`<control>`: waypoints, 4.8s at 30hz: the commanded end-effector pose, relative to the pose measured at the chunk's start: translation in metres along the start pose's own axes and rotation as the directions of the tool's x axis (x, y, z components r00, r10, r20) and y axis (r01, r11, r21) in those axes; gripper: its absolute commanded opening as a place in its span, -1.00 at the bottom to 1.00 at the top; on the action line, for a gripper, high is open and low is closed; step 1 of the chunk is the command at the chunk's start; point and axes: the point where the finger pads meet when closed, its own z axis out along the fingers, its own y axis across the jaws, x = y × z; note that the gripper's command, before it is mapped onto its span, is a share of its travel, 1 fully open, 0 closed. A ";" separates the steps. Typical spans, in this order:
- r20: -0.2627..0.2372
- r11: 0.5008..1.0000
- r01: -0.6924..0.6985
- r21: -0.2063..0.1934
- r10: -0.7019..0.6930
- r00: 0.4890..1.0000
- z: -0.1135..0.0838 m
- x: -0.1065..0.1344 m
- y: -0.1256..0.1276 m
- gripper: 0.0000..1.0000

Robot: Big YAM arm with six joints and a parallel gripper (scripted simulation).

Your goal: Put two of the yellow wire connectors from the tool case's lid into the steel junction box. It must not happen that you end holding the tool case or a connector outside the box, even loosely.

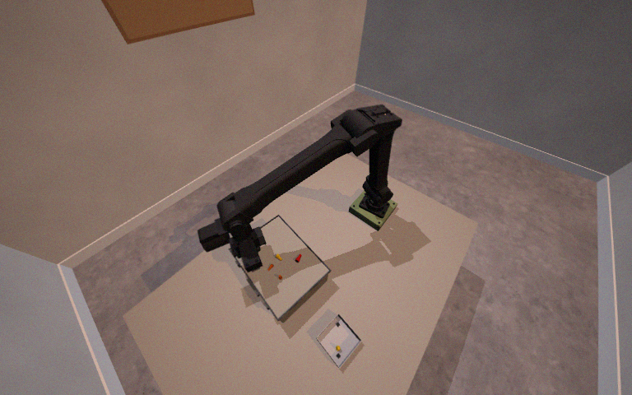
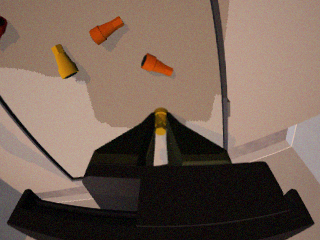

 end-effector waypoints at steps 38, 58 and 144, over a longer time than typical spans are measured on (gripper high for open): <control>0.002 0.999 0.013 0.030 -0.013 1.000 -0.084 0.000 -0.014 -0.83; 0.004 1.000 0.012 0.026 -0.012 1.000 -0.083 -0.019 -0.002 -0.83; 0.024 1.000 -0.016 0.014 0.016 1.000 -0.079 -0.336 0.130 -0.83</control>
